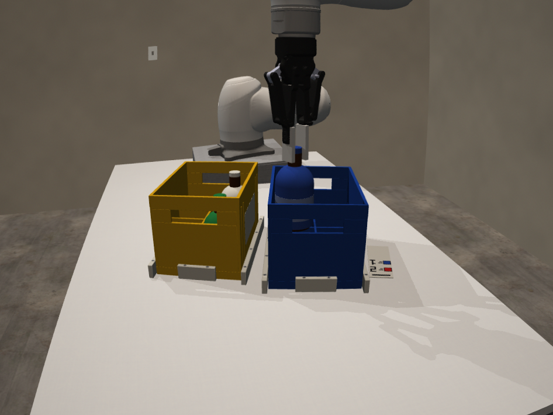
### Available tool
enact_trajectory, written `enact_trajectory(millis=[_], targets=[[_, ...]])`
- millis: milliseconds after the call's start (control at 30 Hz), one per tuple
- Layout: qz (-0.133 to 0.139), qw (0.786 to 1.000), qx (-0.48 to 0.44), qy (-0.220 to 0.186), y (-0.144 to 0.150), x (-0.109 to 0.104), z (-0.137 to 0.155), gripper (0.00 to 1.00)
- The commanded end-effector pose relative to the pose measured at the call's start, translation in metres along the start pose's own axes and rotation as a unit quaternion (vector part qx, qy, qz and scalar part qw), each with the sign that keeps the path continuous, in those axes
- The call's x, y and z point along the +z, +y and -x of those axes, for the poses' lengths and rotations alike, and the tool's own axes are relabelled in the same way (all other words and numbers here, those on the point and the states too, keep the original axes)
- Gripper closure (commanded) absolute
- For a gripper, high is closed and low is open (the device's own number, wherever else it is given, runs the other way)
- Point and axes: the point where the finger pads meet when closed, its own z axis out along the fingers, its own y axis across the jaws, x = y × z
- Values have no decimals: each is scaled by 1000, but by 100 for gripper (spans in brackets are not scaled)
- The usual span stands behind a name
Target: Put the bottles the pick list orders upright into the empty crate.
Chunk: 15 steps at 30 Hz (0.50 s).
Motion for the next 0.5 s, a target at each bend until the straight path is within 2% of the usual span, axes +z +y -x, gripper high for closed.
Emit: enact_trajectory(millis=[0, 467], targets=[[0, 1000, 0, 0, 0, 2, 0, 100], [0, 1000, 0, 0, 0, 14, 0, 100]])
